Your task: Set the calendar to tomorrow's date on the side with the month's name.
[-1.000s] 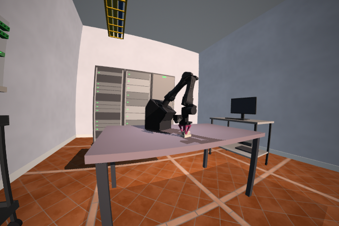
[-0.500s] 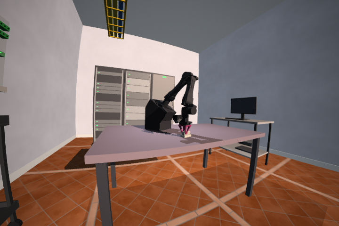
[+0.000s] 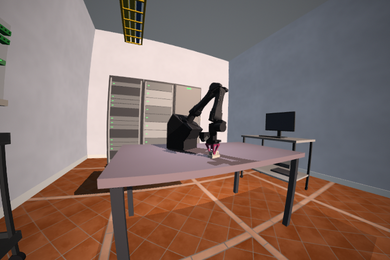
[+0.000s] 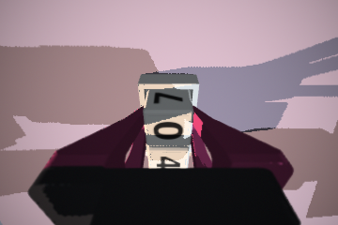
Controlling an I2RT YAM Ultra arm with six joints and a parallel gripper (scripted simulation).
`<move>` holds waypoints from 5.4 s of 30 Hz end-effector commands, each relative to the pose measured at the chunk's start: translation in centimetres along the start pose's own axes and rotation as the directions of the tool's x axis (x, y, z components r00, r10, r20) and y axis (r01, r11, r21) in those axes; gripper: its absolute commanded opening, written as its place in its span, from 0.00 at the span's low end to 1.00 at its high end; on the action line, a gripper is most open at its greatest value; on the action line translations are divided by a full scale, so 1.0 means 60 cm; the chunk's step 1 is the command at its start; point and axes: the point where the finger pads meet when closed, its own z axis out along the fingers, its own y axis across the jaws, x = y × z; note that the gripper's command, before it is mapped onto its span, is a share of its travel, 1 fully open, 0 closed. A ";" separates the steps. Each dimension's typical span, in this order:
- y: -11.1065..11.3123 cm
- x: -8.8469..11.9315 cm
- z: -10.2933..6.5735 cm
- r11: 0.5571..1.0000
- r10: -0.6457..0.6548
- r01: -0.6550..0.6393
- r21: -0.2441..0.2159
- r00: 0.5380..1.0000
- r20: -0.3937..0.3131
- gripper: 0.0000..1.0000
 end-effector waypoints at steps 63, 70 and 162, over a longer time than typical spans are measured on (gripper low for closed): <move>0.000 -0.006 0.008 1.000 0.005 -0.005 0.006 1.000 0.012 0.47; -0.012 -0.008 -0.004 1.000 0.012 -0.012 0.020 1.000 0.015 0.47; 0.000 -0.004 -0.291 1.000 0.007 -0.007 0.001 1.000 0.014 1.00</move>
